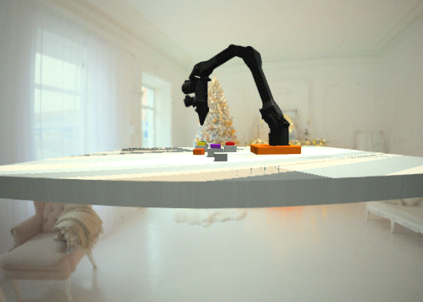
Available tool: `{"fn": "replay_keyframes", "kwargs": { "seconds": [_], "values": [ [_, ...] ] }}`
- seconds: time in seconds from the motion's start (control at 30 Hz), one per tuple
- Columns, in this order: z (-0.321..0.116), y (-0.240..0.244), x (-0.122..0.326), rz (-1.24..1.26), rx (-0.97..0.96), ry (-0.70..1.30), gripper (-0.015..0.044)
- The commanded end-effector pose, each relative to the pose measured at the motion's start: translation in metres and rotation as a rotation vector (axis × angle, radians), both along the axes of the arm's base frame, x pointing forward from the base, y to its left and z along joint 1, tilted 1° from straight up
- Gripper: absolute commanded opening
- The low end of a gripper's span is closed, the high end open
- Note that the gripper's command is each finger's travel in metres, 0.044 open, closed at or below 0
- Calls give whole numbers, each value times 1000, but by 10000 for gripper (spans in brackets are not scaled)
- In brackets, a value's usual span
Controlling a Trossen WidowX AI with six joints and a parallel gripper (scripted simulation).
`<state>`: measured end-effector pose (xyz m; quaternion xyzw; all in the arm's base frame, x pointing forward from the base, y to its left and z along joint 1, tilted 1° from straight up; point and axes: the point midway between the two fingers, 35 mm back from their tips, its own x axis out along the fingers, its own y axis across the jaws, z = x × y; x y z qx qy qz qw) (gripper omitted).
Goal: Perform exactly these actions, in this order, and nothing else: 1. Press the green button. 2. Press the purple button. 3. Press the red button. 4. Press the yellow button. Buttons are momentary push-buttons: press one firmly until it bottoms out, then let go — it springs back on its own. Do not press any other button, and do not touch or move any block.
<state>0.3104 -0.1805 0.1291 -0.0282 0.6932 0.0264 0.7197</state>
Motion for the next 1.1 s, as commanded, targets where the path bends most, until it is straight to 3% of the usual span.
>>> {"fn": "replay_keyframes", "kwargs": {
  "seconds": [0.0,0.17,0.37,0.77,1.07],
  "values": [
    [13,0,-3,-2,-4,4,20],
    [14,23,2,3,-3,5,20],
    [17,120,2,26,-1,8,20],
    [13,275,-67,7,18,9,20],
    [10,294,-85,-2,22,11,20]
  ]
}}
